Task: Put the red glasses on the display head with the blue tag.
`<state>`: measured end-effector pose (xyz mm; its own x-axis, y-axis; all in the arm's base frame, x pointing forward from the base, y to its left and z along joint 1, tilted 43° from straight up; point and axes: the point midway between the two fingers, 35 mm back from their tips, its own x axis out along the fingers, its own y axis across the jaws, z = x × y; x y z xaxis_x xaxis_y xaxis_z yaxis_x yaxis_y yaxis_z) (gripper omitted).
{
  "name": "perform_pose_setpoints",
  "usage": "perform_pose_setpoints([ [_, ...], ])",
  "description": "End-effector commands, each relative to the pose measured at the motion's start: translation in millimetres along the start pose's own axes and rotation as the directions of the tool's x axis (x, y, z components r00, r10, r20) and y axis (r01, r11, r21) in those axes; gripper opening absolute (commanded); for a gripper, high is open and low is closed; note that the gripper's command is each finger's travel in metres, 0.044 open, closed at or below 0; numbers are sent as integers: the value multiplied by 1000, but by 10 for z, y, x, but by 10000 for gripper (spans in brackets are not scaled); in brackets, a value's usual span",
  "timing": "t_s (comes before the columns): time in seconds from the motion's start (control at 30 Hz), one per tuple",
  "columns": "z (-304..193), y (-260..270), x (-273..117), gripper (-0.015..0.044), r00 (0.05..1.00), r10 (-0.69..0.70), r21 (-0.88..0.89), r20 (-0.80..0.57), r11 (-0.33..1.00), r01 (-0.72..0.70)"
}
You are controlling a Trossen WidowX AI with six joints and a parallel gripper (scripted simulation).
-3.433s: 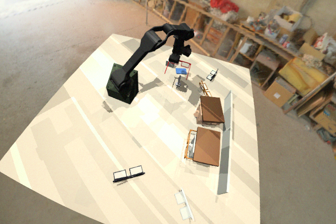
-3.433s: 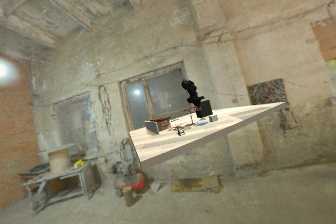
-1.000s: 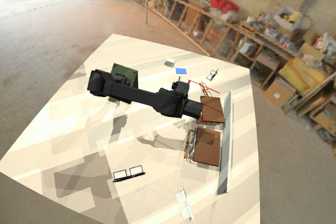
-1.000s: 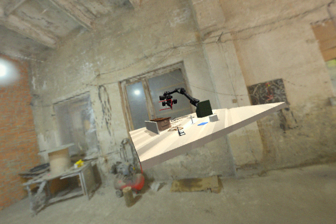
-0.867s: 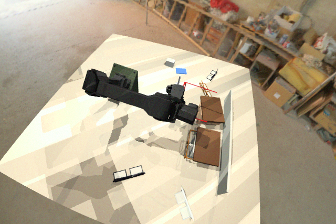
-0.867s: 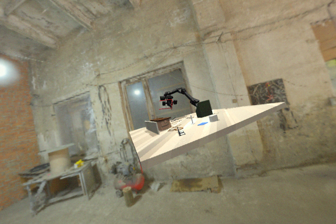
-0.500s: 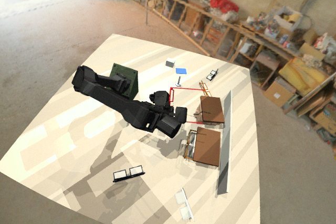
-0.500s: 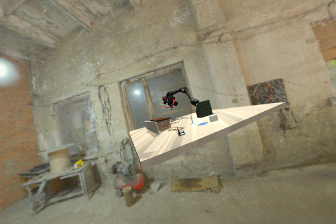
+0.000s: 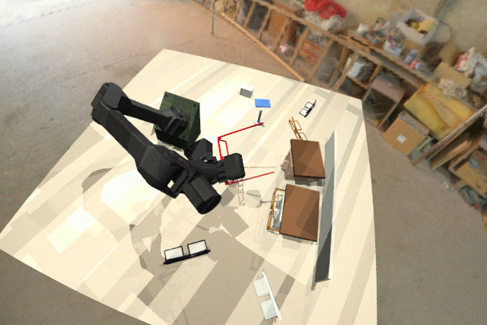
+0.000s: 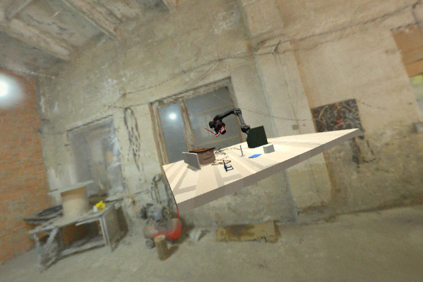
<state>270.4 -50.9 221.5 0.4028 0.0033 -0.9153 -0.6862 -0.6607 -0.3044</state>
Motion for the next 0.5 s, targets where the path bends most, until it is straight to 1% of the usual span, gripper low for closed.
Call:
perform_pose_setpoints([
  [0.0,4,144,-167,0,998,-29,-114,-47,993,24],
  [0.33,24,417,-457,0,986,-63,-347,-157,938,5],
  [0.47,27,434,-476,0,984,-65,-362,-165,932,1],
])
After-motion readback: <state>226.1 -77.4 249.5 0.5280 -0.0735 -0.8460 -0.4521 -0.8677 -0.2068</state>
